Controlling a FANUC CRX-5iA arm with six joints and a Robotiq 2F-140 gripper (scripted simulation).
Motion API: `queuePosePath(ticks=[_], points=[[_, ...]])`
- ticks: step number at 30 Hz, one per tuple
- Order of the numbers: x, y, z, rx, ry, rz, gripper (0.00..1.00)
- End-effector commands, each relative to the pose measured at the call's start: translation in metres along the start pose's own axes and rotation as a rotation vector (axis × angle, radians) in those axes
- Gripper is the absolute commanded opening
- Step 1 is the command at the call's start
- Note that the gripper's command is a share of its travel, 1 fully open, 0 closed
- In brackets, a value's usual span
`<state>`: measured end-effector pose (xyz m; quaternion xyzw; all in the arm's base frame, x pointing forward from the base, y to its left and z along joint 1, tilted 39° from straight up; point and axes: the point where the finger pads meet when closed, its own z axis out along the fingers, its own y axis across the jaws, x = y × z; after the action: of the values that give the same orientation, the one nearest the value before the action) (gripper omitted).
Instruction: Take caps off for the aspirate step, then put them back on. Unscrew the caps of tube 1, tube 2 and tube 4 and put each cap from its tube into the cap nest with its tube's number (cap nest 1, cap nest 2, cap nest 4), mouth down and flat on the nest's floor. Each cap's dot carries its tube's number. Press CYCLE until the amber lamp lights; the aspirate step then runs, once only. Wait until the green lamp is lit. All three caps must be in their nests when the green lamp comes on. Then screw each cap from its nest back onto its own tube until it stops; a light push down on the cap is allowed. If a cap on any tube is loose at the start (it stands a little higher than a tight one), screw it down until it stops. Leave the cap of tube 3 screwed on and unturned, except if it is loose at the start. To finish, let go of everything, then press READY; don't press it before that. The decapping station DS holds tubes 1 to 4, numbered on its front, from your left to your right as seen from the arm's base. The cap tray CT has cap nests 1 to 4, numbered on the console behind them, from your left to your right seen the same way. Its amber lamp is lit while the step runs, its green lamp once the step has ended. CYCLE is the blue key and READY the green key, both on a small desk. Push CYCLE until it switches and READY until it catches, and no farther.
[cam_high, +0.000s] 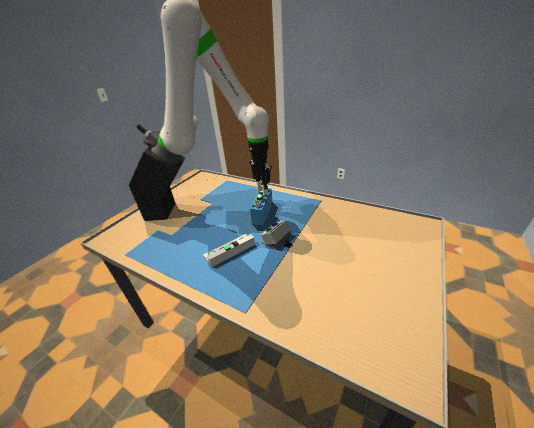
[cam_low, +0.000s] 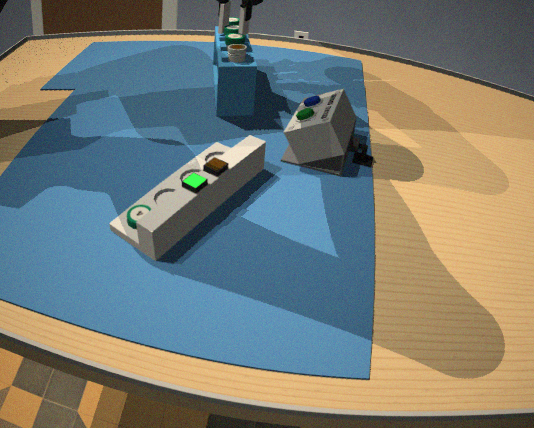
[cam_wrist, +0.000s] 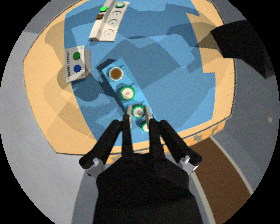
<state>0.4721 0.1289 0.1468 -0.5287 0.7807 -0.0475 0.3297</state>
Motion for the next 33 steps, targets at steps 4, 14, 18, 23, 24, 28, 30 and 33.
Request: queuePosePath(ticks=[4,14,18,23,24,28,30,33], points=[[0.0003,0.0001,0.0001,0.026,0.02,-0.003,0.35],[0.0003,0.0002,-0.0004,0.024,0.022,-0.17,0.35],[0.0003,0.0002,-0.0004,0.022,0.024,-0.33,0.35],[0.0003,0.0002,-0.0004,0.019,0.027,-0.586,0.35],[0.0003,0.0002,-0.0004,0.019,0.029,-0.659,0.35],[0.0003,0.0002,-0.0004,0.016,0.03,-0.831,0.35],[0.0003,0.0002,-0.0004,0.016,0.03,-0.831,0.35],[0.0003,0.0002,-0.0004,0.016,0.03,-0.831,0.35]])
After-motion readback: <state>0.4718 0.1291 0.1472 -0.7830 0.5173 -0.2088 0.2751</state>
